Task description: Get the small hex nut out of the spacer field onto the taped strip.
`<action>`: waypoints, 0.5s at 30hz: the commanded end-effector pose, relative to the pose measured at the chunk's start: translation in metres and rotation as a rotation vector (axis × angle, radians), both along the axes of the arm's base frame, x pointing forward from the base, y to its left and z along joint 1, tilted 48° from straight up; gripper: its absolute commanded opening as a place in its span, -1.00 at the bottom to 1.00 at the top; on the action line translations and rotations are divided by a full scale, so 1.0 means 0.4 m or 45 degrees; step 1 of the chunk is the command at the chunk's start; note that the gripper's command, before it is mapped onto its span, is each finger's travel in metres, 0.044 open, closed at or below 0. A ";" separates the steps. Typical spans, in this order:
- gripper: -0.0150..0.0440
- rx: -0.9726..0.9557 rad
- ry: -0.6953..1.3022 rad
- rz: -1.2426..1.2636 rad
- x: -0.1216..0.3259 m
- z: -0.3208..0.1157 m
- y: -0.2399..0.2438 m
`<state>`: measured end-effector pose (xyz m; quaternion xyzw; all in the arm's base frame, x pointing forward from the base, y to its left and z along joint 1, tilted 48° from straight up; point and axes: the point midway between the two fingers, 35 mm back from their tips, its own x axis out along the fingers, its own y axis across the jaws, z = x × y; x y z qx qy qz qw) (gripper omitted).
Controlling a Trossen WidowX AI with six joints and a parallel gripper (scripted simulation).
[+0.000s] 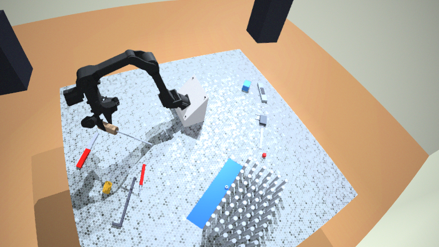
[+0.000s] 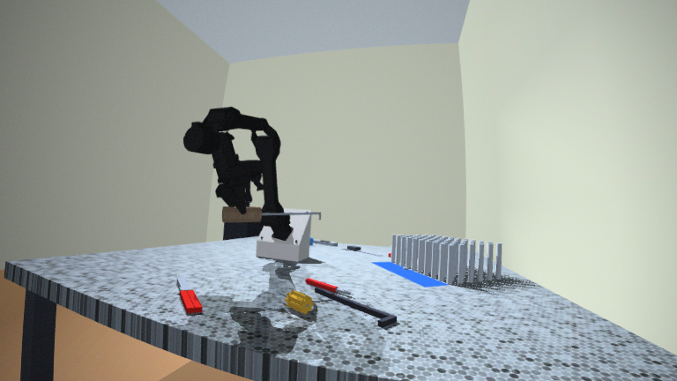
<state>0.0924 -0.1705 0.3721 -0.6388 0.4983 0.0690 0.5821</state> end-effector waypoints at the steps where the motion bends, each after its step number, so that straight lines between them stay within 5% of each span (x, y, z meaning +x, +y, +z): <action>1: -0.49 -0.097 0.012 0.030 -0.018 0.034 0.014; 15: -0.49 -0.148 0.026 0.042 -0.027 0.044 0.010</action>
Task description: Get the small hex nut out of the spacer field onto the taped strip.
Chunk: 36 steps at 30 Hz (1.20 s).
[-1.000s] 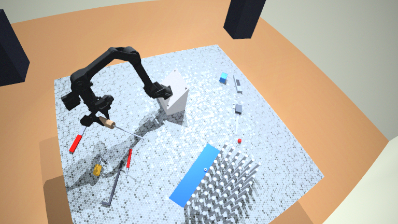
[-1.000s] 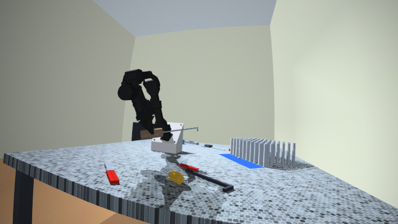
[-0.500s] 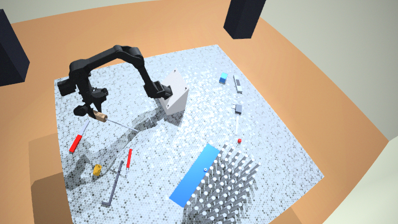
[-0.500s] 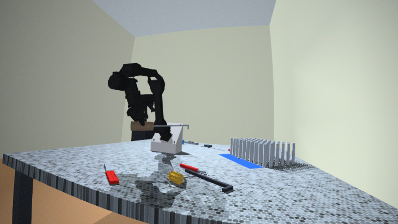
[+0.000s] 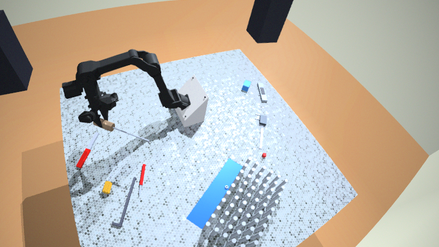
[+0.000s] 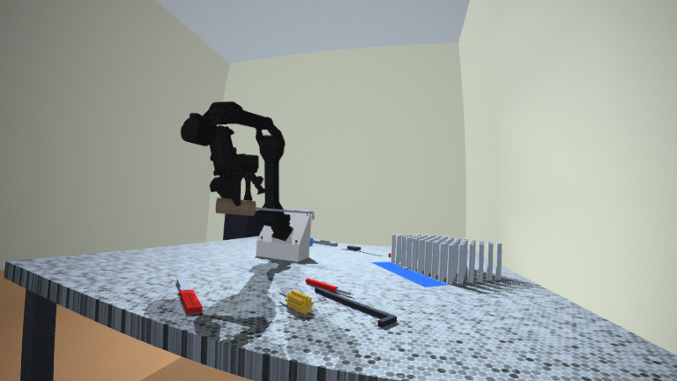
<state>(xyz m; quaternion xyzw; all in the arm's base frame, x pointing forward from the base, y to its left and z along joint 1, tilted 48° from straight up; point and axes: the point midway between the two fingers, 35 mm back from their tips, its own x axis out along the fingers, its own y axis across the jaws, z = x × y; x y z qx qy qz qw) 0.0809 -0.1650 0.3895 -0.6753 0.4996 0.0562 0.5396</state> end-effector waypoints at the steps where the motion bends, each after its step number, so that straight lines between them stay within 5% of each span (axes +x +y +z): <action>1: -0.49 -0.008 -0.003 0.009 0.002 0.000 -0.006; 36: -0.49 -0.008 -0.003 0.009 0.011 -0.036 -0.074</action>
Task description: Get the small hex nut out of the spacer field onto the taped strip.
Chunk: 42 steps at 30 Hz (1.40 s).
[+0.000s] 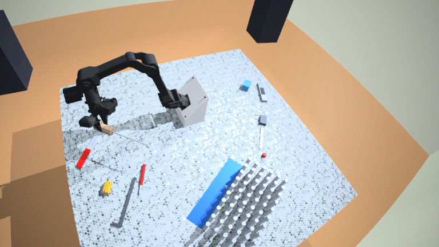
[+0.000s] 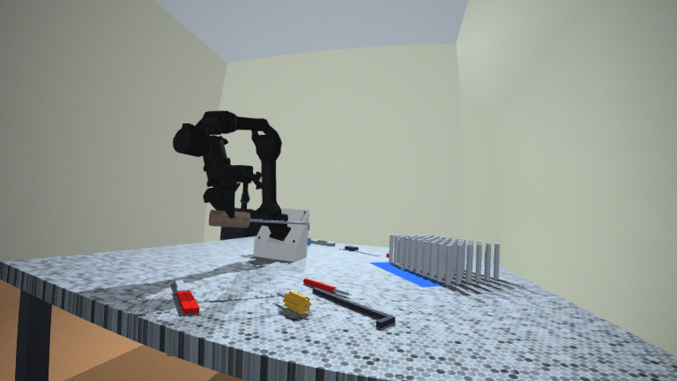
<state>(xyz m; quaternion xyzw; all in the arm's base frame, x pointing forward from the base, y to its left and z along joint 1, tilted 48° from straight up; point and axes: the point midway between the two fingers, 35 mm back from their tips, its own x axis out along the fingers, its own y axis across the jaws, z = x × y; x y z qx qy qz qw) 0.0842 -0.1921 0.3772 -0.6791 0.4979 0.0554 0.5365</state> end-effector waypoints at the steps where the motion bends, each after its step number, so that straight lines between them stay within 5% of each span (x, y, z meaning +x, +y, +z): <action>1: -0.49 0.003 -0.003 0.002 0.002 -0.006 -0.008; 42: -0.49 0.003 -0.003 0.002 0.014 -0.056 -0.082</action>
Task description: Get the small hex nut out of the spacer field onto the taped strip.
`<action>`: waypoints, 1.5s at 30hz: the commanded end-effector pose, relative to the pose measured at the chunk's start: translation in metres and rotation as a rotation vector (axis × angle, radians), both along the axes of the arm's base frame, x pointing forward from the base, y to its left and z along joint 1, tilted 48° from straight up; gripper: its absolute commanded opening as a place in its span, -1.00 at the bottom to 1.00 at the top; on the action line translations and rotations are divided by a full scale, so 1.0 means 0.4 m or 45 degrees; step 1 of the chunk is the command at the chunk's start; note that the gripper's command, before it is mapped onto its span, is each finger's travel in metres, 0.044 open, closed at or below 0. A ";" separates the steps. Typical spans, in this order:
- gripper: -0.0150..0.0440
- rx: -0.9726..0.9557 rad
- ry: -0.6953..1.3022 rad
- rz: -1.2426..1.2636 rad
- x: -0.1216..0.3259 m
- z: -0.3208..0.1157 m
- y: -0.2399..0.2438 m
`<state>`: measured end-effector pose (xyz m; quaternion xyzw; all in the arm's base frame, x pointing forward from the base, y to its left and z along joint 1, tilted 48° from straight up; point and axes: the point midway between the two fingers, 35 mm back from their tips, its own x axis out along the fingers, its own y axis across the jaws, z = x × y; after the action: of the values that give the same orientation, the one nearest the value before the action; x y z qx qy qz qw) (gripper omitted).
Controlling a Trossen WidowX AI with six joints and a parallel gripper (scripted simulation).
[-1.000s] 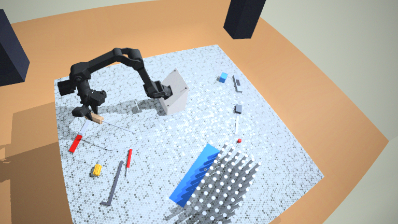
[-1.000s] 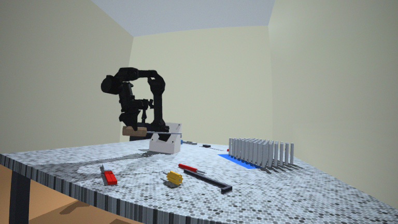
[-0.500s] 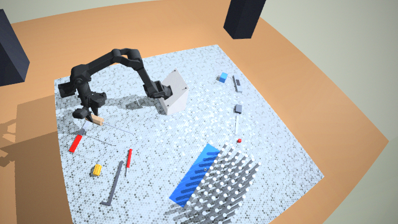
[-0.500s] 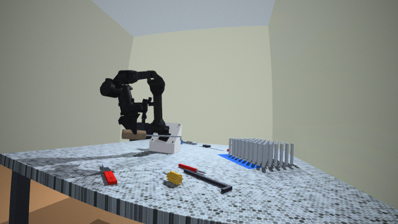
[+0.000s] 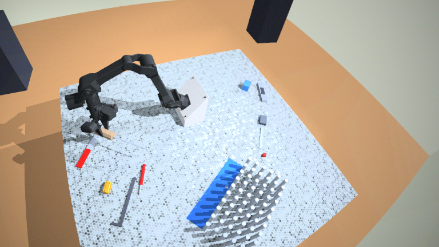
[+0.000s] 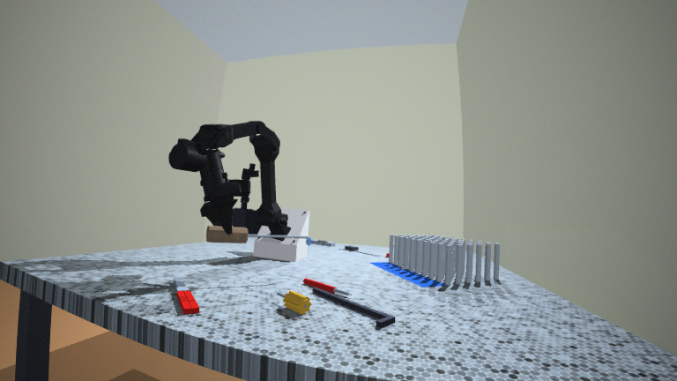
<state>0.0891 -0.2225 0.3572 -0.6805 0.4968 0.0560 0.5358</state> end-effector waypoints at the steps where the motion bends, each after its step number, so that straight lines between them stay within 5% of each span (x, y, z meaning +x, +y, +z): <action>1: -0.49 0.005 -0.003 -0.002 0.002 -0.008 -0.008; 45: -0.49 0.005 -0.004 -0.002 0.015 -0.070 -0.077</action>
<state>0.0943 -0.2514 0.3321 -0.6805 0.4967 0.0558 0.5359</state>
